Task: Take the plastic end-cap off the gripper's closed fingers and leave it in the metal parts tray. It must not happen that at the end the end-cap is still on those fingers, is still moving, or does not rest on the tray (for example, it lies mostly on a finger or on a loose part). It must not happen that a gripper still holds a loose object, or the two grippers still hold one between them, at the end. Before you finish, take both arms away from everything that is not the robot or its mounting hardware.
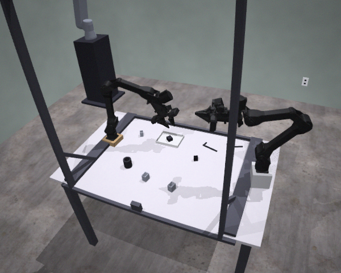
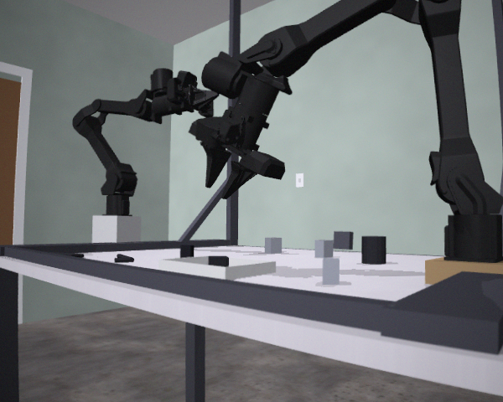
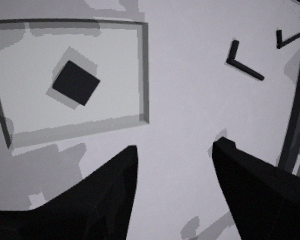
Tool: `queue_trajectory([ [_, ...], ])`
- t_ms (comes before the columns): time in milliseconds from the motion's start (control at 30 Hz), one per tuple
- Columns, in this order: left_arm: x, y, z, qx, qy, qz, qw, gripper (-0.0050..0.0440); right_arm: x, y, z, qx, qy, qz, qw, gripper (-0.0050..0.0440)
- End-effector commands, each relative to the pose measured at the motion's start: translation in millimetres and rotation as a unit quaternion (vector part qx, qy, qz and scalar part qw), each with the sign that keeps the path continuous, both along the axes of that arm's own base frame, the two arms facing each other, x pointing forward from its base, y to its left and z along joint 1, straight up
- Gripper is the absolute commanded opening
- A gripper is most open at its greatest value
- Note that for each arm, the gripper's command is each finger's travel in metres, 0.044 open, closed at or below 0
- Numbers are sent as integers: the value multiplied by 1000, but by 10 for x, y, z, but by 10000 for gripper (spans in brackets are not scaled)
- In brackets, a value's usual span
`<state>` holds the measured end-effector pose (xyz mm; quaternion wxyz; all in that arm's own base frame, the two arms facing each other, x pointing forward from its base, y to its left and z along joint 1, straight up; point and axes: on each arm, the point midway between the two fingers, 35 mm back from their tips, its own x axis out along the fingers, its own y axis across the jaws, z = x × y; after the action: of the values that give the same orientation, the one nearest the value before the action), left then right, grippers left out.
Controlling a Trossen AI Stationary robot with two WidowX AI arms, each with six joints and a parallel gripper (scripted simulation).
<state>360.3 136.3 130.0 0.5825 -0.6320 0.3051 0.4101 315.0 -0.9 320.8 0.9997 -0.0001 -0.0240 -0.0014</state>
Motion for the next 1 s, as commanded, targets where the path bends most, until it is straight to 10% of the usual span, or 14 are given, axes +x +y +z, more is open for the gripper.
queue_trajectory([
  [0, 60, -150, 306, 81, -60, -89, 991, 197, -8, 0, 68, 0, -7, -1, 1000, 0],
  [333, 100, -471, 725, 225, -148, -231, 935, 197, -6, 1, 71, 0, -7, -1, 1000, 0],
  [967, -183, -1116, 1611, 525, -286, -387, 702, 197, -4, 4, 78, 0, -7, 0, 1000, 0],
])
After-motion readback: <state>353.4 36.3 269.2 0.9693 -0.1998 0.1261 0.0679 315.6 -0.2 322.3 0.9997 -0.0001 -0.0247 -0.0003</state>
